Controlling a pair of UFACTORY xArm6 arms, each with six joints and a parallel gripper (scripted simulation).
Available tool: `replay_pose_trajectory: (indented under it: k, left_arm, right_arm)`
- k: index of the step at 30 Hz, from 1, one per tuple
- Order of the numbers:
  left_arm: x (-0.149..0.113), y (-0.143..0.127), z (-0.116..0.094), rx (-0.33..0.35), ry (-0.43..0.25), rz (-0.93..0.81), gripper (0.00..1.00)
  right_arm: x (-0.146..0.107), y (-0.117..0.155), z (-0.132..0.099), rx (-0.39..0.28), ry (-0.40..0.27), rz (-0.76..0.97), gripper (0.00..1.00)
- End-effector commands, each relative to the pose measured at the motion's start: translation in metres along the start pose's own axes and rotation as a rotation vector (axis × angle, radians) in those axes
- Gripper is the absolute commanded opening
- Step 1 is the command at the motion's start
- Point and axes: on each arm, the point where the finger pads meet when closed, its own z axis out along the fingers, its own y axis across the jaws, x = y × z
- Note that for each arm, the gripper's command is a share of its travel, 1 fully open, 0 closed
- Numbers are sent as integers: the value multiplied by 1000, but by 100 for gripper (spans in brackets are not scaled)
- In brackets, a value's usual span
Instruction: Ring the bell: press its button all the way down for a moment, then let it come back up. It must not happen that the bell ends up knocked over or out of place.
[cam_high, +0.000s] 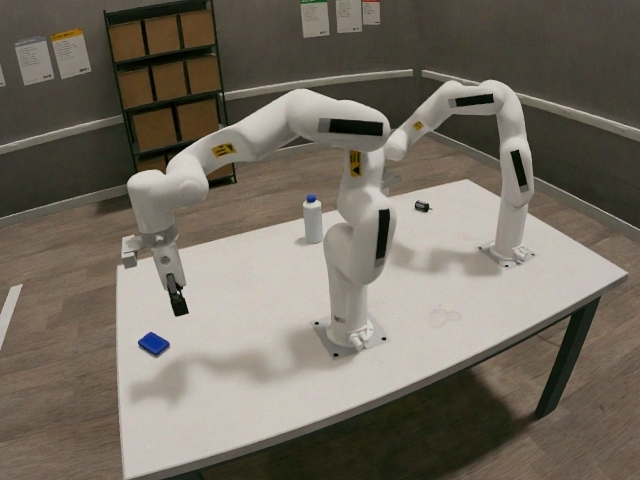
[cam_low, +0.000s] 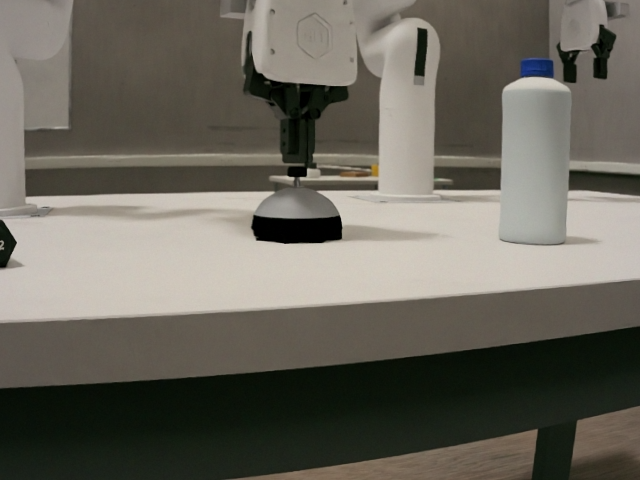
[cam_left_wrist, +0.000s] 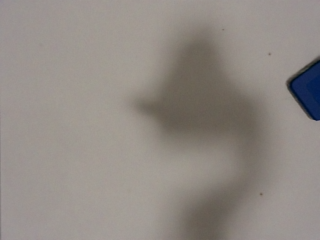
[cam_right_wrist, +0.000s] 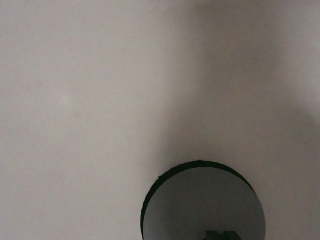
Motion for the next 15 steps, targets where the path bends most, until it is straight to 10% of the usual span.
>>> replay_pose_trajectory:
  k: [1,15]
  left_arm:
    - [1,0,-2,0,5,0,100]
    - [1,0,-2,0,5,0,100]
  right_arm:
    - [-1,1,2,-2,-4,0,0]
    - [-1,1,4,-2,-4,0,0]
